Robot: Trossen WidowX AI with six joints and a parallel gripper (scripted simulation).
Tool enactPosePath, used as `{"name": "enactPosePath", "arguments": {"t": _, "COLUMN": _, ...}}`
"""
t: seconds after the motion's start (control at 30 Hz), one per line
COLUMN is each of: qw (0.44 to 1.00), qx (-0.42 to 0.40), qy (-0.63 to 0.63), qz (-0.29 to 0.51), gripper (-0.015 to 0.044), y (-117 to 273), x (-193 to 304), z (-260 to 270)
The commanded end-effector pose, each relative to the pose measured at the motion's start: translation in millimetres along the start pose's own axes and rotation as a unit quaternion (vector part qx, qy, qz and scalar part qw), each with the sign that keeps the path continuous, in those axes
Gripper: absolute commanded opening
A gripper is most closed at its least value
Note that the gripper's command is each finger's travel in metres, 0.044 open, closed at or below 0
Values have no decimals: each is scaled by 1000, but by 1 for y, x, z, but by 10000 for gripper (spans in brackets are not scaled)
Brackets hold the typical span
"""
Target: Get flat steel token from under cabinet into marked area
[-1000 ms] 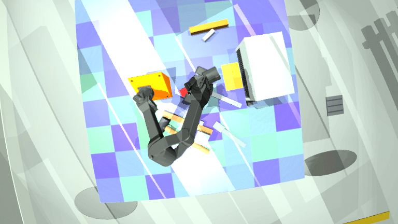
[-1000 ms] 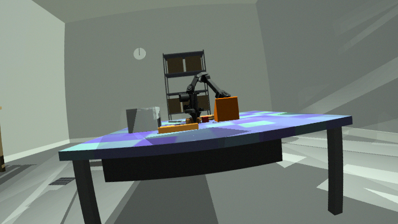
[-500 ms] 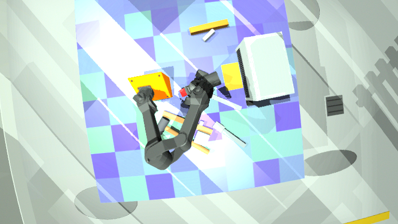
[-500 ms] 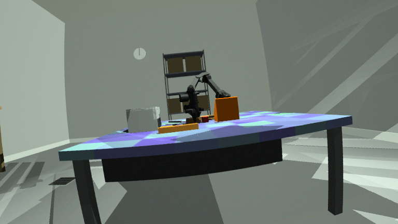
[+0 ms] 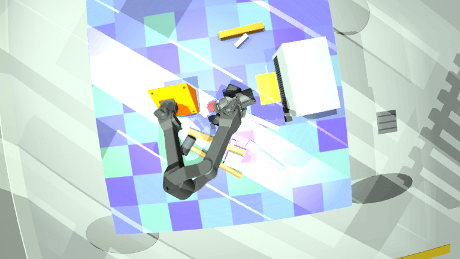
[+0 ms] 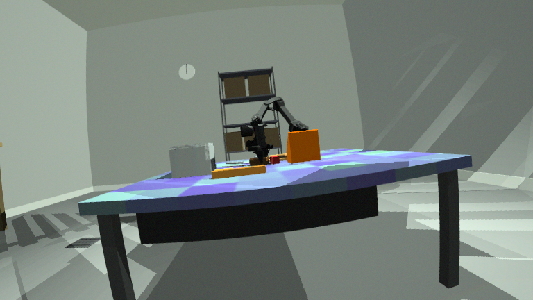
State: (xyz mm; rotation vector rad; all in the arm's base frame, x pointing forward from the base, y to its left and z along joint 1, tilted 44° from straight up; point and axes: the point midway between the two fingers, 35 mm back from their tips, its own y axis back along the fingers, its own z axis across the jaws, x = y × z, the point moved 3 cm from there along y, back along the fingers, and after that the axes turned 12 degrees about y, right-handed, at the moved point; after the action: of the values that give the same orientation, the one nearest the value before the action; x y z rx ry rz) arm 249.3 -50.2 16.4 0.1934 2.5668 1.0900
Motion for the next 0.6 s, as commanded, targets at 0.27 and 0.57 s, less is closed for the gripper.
{"name": "enactPosePath", "arguments": {"t": 0.27, "qw": 1000, "qx": 0, "qy": -1, "qz": -3, "gripper": 0, "y": 1, "x": -3, "z": -12}}
{"name": "enactPosePath", "arguments": {"t": 0.57, "qw": 1000, "qx": 0, "qy": -1, "qz": -3, "gripper": 0, "y": 1, "x": -5, "z": -21}}
